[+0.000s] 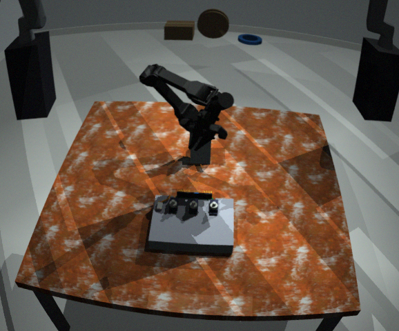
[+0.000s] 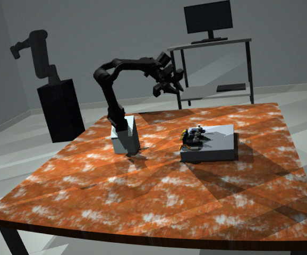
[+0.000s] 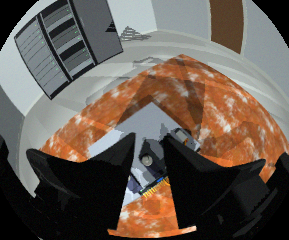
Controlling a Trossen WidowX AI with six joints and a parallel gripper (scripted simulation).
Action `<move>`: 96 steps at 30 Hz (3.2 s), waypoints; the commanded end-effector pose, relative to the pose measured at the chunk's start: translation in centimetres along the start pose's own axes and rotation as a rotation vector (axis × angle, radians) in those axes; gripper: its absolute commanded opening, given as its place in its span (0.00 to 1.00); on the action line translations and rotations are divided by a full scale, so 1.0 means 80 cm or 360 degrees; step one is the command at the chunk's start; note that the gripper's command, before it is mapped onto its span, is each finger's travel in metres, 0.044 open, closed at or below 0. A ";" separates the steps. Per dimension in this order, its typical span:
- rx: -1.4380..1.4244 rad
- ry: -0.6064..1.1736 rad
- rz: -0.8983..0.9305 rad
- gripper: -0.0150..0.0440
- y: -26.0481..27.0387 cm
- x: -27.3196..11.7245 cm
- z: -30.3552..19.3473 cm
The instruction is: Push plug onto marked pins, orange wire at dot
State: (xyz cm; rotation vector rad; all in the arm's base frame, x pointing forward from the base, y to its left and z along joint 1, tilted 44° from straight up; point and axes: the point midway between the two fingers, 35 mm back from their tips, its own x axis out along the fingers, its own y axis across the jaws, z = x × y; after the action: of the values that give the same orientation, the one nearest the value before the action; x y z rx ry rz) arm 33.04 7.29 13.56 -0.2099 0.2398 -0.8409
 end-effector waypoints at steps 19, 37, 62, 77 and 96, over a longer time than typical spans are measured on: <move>0.0192 0.0425 0.0255 0.45 -0.022 0.044 0.013; 0.0372 0.0462 0.0645 0.45 -0.040 0.063 0.060; 0.0462 -0.0040 0.1169 0.45 -0.097 0.053 0.165; 0.0363 -0.0418 0.1304 0.45 -0.136 0.034 0.211; -0.0037 0.0396 0.0860 0.45 -0.101 0.147 0.120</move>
State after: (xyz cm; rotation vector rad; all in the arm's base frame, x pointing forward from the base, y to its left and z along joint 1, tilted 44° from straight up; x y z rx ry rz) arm 37.18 -5.11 24.43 -0.0350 0.4489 -0.2828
